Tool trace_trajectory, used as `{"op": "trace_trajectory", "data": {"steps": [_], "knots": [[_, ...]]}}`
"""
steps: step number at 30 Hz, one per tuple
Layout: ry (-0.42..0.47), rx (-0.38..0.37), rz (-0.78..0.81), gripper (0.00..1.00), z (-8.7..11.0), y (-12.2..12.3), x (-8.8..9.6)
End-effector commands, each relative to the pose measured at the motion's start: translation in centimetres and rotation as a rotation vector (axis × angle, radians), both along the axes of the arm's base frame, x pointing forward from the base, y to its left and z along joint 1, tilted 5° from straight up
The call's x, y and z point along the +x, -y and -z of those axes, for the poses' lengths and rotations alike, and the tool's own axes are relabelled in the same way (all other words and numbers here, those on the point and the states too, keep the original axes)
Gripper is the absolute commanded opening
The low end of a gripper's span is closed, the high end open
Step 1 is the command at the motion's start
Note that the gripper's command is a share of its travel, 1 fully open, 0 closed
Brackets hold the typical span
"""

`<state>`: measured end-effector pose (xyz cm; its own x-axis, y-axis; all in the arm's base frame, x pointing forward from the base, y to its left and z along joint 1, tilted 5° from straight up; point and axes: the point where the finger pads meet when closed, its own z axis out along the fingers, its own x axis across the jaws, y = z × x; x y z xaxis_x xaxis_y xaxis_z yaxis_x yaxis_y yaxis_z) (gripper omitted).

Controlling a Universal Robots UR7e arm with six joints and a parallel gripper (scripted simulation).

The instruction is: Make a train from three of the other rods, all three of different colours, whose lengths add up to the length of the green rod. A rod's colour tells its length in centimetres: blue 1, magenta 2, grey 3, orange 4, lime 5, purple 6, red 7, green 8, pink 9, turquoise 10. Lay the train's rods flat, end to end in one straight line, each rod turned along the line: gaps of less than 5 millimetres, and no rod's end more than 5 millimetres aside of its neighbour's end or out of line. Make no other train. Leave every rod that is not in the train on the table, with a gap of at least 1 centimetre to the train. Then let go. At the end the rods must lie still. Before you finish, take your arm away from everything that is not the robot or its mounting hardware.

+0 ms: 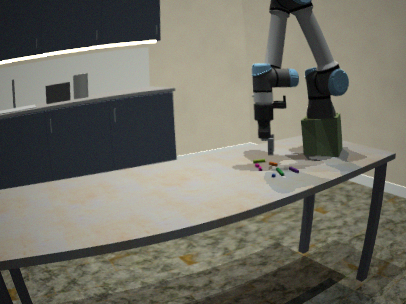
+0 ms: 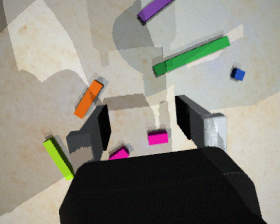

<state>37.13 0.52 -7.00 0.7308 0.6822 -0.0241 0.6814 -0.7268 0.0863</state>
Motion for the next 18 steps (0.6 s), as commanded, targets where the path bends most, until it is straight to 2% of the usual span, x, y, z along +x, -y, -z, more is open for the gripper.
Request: {"op": "trace_trajectory", "data": {"steps": [1,4,6,18], "knots": [[0.015,0.007,0.167,1.0,0.1,-1.3,0.2],[0.022,0.01,0.255,1.0,0.1,-1.9,0.3],[0.022,0.01,0.255,1.0,0.1,-1.9,0.3],[0.052,0.026,0.627,1.0,0.4,-4.4,0.6]]}}
